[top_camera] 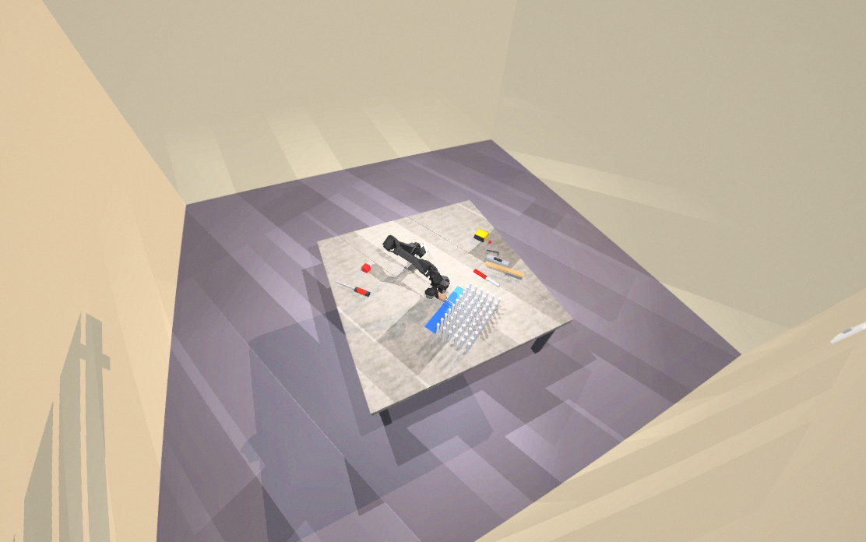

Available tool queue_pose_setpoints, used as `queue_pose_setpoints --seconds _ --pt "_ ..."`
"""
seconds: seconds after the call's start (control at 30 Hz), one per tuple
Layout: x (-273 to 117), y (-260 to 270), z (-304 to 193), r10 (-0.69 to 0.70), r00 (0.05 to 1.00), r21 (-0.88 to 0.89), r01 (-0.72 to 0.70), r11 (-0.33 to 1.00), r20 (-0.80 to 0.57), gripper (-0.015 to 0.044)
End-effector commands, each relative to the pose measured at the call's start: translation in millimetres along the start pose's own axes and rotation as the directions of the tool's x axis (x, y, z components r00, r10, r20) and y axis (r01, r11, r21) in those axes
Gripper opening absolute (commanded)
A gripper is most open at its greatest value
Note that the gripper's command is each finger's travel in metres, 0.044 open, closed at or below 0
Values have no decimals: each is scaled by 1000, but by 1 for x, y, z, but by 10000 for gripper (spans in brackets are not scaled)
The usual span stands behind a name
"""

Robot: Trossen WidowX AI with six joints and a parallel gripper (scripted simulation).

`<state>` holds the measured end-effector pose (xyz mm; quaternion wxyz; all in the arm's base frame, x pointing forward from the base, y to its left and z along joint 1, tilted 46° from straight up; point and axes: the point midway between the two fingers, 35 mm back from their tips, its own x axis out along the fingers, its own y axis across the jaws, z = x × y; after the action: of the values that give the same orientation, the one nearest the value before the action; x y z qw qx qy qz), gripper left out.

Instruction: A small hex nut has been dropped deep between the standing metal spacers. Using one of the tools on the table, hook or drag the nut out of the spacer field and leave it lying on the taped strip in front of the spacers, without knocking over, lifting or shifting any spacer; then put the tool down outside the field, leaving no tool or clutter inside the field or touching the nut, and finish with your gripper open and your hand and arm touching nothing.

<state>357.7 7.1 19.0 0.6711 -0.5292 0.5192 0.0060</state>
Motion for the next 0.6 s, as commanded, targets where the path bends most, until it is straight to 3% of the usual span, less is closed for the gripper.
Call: queue_pose_setpoints --seconds 0.0,0.57 --pt "-2 0 -3 2 1000 -2 -2 1000 4 0" --pt "-6 0 -12 2 1000 -3 -2 1000 4 0"
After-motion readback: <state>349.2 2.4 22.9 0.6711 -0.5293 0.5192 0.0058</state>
